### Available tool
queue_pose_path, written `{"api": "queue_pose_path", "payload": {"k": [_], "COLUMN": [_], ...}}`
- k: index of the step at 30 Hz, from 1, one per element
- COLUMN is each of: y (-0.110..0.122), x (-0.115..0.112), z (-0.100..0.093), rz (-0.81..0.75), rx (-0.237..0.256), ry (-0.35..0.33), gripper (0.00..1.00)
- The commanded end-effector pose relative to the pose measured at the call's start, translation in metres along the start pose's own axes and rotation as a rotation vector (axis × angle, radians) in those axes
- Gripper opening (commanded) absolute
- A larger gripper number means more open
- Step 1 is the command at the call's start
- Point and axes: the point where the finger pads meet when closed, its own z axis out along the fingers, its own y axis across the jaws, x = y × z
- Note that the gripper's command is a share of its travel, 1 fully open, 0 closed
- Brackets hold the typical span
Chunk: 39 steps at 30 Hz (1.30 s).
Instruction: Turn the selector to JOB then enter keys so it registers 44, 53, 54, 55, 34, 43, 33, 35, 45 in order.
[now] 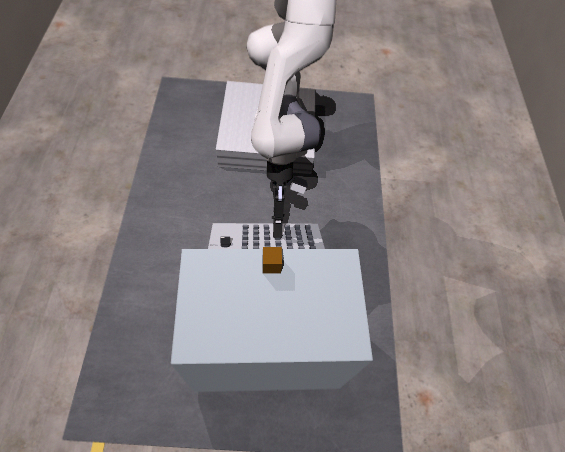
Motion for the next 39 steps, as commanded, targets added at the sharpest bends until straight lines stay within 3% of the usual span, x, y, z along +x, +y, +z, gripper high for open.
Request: {"api": "queue_pose_path", "payload": {"k": [1, 24, 39], "y": [0.002, 0.002, 0.002], "x": [0.001, 0.001, 0.001], "z": [0.001, 0.0, -0.018], "rz": [-0.001, -0.001, -0.001], "rx": [-0.005, -0.005, -0.005], "ry": [0.002, 0.002, 0.002], "gripper": [0.1, 0.1, 0.1]}}
